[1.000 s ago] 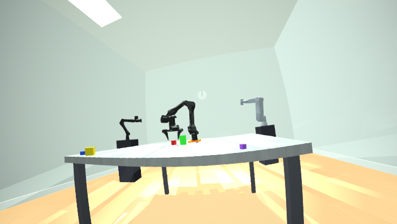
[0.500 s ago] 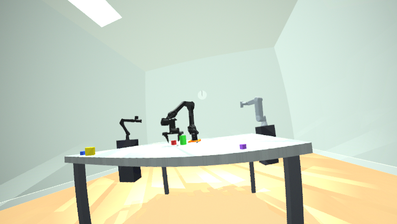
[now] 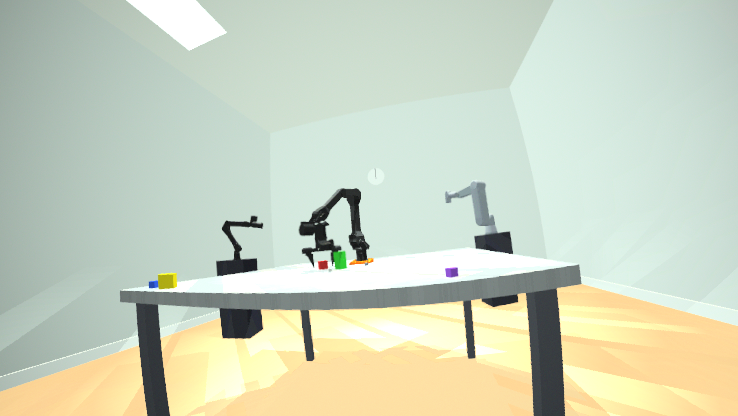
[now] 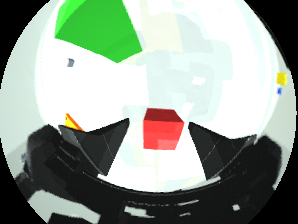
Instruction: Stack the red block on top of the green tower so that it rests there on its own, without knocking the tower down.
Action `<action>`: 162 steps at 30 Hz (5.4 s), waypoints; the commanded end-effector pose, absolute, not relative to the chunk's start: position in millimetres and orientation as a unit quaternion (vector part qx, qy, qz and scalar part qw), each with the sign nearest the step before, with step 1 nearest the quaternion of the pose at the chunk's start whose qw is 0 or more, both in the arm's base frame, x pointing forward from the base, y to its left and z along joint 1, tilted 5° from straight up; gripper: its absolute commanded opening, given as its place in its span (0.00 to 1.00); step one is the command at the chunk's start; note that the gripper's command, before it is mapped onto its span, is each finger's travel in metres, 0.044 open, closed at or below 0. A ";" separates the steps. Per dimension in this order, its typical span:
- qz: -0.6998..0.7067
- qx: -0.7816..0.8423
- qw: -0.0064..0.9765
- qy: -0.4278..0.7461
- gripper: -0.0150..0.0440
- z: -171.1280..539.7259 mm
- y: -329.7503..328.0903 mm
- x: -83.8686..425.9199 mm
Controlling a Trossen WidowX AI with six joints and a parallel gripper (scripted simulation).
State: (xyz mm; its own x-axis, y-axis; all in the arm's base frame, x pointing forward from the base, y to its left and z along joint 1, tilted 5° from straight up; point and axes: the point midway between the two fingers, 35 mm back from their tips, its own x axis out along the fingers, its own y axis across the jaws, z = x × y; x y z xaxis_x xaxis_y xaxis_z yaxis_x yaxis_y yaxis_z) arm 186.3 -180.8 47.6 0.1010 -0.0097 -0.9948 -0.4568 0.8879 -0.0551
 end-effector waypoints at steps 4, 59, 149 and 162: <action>0.153 -0.178 0.719 0.654 1.00 47.5 -181.2 186.0; 0.153 -0.178 0.719 0.654 0.25 164.7 -176.3 180.5; 0.158 -0.176 0.723 0.649 0.74 132.5 -81.7 251.0; 0.158 -0.176 0.723 0.649 1.00 132.5 -81.7 251.0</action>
